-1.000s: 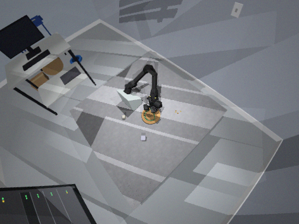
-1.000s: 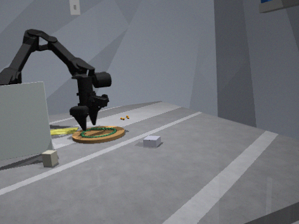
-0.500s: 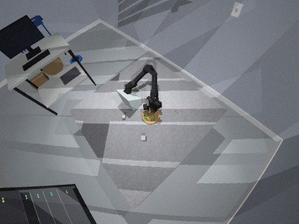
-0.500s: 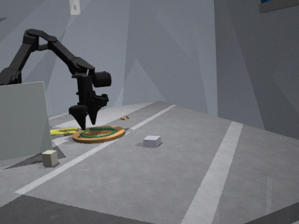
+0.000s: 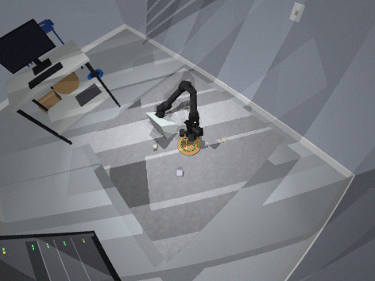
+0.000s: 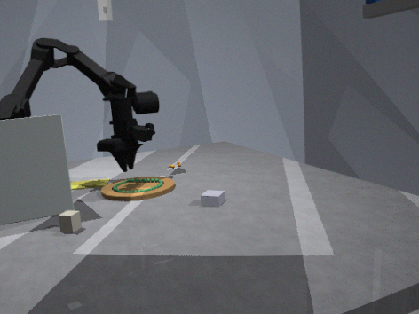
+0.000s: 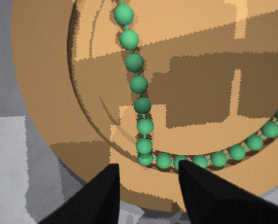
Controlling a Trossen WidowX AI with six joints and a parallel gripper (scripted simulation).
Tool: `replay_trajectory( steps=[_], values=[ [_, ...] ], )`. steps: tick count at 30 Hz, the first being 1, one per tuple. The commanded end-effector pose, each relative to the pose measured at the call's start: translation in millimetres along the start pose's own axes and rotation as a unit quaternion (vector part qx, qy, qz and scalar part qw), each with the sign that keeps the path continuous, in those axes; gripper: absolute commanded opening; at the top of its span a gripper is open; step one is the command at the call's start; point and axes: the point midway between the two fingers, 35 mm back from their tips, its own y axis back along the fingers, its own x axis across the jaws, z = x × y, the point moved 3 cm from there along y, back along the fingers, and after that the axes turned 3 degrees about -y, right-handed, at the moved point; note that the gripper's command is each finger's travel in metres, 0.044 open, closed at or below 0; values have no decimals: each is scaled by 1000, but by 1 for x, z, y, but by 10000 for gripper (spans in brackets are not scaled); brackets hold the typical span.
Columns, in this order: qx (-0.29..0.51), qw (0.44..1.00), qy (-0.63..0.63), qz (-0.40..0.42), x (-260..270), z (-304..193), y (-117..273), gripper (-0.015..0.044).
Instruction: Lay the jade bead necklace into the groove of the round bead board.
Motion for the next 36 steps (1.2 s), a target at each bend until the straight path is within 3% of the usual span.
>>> replay_trajectory(
  steps=[1, 30, 34, 36],
  values=[
    [0, 1000, 0, 0, -1, 0, 1, 120],
    [2, 1000, -5, 1, 0, 0, -33, 120],
    [1, 1000, 0, 2, 2, 0, -31, 15],
    [1, 1000, 0, 2, 2, 0, -31, 0]
  ],
)
